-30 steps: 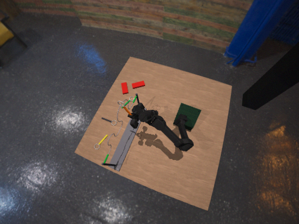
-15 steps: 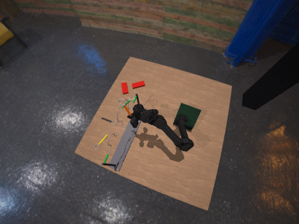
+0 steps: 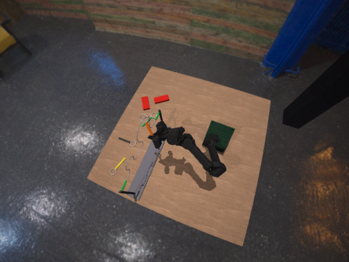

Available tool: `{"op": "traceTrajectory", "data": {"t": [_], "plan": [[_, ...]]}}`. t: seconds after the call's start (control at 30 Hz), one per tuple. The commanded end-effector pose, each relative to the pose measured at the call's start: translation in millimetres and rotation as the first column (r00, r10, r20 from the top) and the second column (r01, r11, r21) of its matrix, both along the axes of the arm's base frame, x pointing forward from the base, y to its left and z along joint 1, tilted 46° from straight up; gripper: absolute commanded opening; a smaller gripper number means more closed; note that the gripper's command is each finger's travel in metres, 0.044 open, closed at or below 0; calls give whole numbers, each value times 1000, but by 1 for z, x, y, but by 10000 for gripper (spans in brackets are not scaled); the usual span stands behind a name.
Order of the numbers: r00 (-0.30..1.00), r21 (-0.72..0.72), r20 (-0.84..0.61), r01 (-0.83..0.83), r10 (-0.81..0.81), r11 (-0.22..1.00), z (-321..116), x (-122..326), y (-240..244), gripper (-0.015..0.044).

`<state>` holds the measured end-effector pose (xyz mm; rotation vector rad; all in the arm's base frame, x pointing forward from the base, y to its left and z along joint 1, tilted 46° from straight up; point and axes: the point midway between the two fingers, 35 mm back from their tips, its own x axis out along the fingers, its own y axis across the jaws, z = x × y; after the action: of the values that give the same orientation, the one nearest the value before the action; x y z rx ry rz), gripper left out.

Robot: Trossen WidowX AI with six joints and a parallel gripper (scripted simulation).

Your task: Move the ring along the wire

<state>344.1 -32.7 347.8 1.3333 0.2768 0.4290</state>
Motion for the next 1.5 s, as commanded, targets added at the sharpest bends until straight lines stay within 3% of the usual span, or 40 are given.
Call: {"op": "traceTrajectory", "data": {"t": [0.0,1.47], "plan": [[1000,46,-1,-3,3,999,0,0,1,-150],[1000,560,26,-28,15,828,15,-1,0,-150]]}}
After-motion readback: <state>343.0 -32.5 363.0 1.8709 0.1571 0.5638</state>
